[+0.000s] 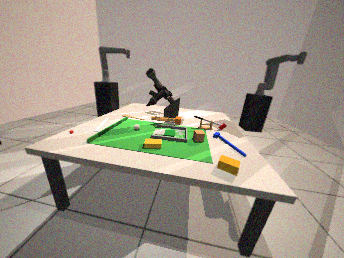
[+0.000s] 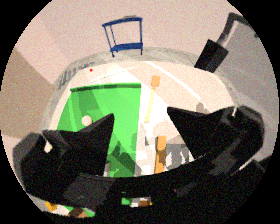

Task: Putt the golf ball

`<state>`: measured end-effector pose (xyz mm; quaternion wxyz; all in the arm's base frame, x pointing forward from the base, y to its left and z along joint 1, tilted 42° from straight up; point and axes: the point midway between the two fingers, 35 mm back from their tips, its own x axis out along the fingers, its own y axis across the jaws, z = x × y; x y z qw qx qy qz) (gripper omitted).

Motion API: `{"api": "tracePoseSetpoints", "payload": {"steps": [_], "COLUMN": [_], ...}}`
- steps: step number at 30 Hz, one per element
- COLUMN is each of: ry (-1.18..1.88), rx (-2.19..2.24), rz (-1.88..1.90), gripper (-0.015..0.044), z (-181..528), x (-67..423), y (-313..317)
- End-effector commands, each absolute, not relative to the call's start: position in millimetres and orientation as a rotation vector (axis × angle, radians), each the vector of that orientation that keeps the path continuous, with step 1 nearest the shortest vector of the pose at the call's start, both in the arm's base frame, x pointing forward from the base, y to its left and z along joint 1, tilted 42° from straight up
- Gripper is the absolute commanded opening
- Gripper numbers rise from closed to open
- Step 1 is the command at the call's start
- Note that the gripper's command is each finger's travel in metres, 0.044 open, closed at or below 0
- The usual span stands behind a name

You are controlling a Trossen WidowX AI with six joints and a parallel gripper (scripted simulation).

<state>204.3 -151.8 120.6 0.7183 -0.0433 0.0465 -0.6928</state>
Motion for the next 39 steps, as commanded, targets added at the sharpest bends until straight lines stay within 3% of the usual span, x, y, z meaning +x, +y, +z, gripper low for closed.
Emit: {"api": "tracePoseSetpoints", "payload": {"steps": [1, 13, 22, 30, 39], "ry": [0.106, 0.405, 0.796, 1.045, 1.330], "rx": [-0.099, -0.393, -0.790, -1.046, -1.313], "rz": [-1.528, -1.129, -0.602, -0.240, 0.191], "gripper": [0.0426, 0.0440, 0.0440, 0.0440, 0.0440], "z": [120, 86, 7, -53, -112], "x": [205, 294, 373, 384, 359], "y": [-151, -104, -16, 45, 105]}}
